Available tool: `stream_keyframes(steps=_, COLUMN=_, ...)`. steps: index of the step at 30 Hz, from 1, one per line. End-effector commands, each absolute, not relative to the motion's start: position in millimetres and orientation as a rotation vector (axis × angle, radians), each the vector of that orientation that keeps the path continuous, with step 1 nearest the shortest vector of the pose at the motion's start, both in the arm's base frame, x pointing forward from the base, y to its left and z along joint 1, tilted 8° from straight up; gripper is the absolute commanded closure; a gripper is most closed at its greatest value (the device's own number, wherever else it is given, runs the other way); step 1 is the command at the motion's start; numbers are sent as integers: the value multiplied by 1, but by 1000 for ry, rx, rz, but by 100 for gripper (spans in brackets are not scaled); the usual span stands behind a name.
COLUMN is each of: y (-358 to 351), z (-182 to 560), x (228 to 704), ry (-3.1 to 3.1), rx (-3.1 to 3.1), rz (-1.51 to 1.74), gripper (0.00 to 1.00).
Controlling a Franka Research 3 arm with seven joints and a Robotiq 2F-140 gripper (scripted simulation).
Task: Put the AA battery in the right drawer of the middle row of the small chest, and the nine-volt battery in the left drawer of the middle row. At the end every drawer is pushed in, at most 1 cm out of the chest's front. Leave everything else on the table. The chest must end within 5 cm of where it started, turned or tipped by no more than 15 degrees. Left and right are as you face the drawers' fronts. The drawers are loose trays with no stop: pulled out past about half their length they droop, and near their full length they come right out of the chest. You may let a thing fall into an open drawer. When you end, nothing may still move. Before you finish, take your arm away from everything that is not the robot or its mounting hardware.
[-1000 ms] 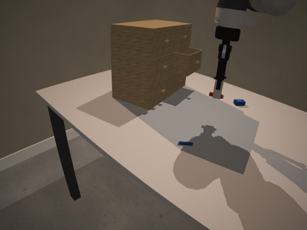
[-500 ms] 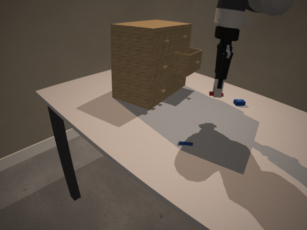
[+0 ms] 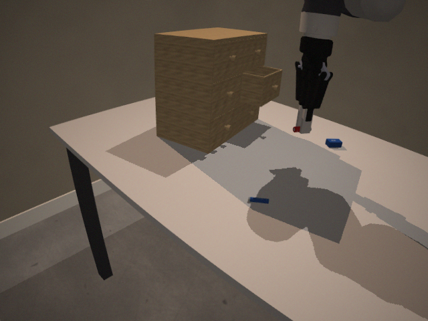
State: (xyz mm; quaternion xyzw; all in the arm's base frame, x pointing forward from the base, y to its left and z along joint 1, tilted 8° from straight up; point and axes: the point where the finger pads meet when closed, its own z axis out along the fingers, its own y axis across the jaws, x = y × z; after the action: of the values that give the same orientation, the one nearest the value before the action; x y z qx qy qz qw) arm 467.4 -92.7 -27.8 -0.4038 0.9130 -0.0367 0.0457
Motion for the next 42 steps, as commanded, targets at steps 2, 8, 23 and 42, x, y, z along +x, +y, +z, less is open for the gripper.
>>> stream_keyframes(steps=2, y=-105, z=-29, x=465, ry=2596, rx=-1652, rz=-138, gripper=94)
stream_keyframes(steps=8, y=-111, z=-29, x=466, ry=2478, rx=-1838, rz=-145, gripper=94)
stream_keyframes(steps=23, y=-128, z=-28, x=469, ry=2162, rx=-2222, rz=-155, gripper=94)
stream_keyframes(steps=42, y=-150, z=-26, x=471, ry=1668, rx=-2636, rz=-168, gripper=94)
